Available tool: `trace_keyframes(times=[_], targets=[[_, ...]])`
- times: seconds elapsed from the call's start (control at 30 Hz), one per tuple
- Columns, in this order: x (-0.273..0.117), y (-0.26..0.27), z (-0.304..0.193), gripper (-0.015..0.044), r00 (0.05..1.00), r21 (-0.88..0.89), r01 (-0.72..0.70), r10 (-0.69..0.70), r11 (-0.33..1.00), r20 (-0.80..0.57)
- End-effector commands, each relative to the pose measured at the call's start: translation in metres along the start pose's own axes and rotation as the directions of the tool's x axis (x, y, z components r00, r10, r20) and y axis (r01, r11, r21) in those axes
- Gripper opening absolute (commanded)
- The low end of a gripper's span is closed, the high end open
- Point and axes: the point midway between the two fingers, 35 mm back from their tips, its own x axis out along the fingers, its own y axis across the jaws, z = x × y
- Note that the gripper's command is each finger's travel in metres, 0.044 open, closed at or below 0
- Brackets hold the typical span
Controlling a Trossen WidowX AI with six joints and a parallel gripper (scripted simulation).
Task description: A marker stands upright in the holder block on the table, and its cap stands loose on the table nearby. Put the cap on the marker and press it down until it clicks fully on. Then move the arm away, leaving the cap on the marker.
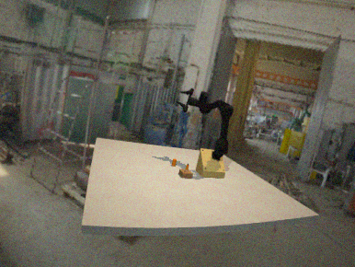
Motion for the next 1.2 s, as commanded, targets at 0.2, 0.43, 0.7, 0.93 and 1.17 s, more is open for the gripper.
trace_keyframes(times=[0.2, 0.43, 0.7, 0.93, 1.17], targets=[[0.029, -0.056, 0.002, 0.0241, 0.982, -0.348, 0.189, -0.175, 0.918, 0.071], [0.046, -0.125, -0.002, 0.0241, 0.91, -0.684, 0.372, -0.391, 0.627, 0.137], [0.047, -0.171, -0.008, 0.0241, 0.832, -0.842, 0.402, -0.528, 0.36, 0.172], [0.042, -0.21, -0.016, 0.0241, 0.74, -0.933, 0.342, -0.643, 0.108, 0.197], [0.031, -0.248, -0.025, 0.0241, 0.628, -0.974, 0.194, -0.748, -0.118, 0.216]])
